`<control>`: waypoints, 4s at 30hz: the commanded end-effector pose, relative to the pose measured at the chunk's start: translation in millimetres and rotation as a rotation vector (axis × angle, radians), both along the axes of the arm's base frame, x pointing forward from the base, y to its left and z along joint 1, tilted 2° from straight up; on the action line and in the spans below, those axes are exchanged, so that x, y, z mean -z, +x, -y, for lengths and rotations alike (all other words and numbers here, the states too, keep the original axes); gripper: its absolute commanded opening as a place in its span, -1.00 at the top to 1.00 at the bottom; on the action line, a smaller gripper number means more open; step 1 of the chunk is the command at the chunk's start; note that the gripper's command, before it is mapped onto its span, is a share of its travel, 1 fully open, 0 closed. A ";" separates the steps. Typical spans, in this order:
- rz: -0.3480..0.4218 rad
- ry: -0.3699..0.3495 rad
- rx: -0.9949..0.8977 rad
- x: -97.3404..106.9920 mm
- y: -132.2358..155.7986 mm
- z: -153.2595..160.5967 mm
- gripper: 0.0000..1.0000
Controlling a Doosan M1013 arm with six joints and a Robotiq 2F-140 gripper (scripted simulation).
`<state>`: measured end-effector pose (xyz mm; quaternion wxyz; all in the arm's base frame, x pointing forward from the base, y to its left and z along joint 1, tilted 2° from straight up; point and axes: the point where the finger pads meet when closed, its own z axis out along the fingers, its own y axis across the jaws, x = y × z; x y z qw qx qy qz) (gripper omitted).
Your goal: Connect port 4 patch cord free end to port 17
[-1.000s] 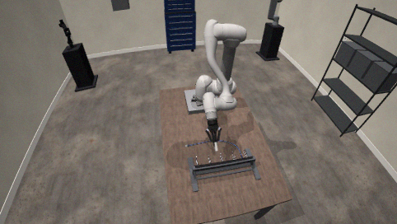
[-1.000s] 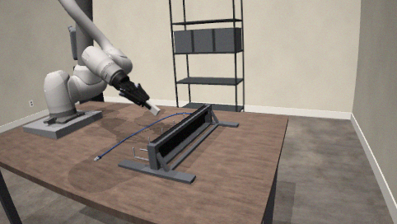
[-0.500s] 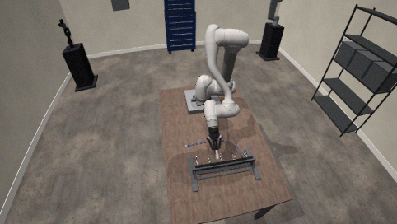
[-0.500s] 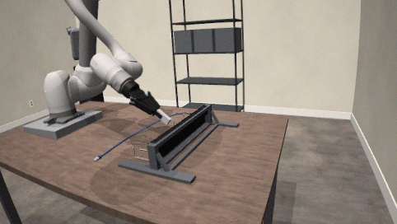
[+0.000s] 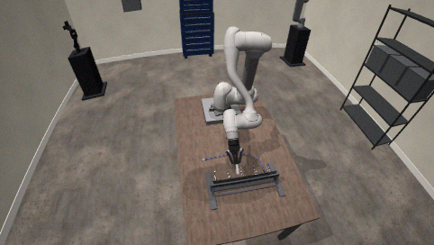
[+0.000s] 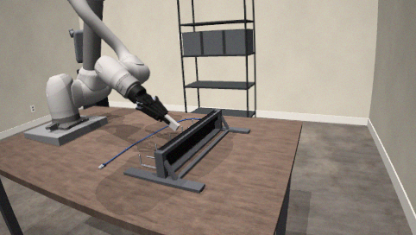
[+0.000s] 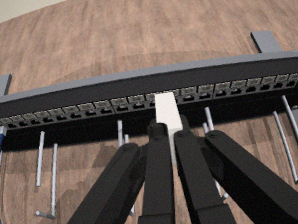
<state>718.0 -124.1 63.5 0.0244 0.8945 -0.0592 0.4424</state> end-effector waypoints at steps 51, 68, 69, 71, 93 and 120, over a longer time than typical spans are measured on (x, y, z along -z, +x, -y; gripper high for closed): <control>0.003 -0.002 -0.006 -74.9 -95.5 -14.4 1.00; 0.003 -0.002 -0.006 -84.4 -108.4 -11.9 1.00; 0.003 -0.002 -0.006 -84.4 -108.6 -10.1 1.00; 0.003 -0.002 -0.006 -84.3 -109.2 -5.6 1.00; 0.003 -0.002 -0.006 -83.8 -119.3 77.0 1.00; 0.003 -0.002 -0.006 -32.8 -53.5 91.2 1.00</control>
